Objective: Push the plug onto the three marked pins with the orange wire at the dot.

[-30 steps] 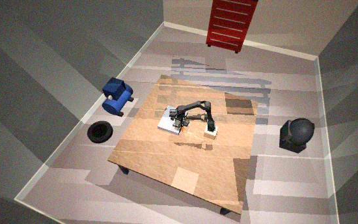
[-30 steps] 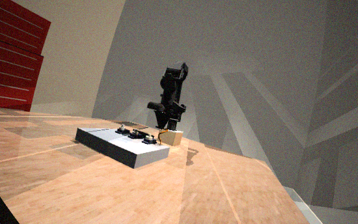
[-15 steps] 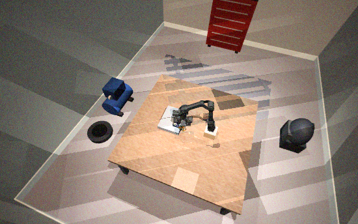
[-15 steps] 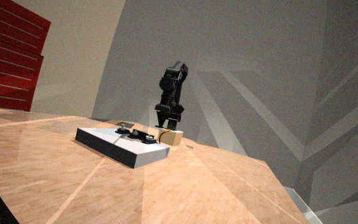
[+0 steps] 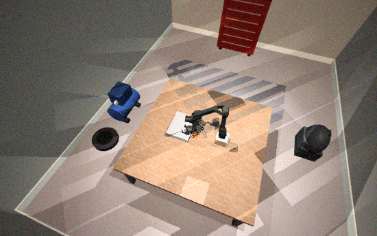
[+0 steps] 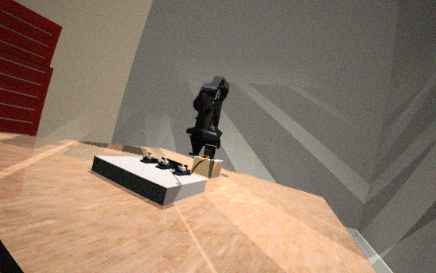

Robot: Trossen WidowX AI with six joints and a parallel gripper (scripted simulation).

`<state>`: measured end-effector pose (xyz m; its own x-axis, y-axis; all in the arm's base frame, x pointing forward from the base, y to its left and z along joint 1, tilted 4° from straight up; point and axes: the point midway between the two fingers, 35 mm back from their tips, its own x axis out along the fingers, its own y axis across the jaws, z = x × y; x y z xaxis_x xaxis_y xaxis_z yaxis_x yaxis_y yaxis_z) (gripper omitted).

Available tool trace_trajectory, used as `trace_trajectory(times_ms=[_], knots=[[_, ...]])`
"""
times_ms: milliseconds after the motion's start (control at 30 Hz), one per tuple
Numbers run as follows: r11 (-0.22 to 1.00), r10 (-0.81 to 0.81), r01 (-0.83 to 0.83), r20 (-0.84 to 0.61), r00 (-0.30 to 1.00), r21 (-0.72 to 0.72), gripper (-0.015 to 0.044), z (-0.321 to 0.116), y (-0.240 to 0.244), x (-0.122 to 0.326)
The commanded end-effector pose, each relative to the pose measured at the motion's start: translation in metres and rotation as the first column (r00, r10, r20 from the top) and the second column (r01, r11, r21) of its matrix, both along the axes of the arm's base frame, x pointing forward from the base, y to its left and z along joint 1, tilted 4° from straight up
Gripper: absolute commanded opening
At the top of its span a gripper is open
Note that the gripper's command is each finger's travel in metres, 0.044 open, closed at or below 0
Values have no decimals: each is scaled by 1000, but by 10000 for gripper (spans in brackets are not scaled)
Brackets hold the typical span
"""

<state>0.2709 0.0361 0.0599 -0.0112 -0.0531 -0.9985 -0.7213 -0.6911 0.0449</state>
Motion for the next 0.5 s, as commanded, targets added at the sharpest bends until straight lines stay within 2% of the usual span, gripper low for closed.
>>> trace_trajectory(times_ms=[0, 233, 467], knots=[[991, 134, -134, 1, 991, -3, 0, 1, -4, -7], [934, 357, -357, -13, 934, 0, 0, -2, -9, -21], [827, 562, -562, -25, 827, 7, 0, -5, -14, -34]])
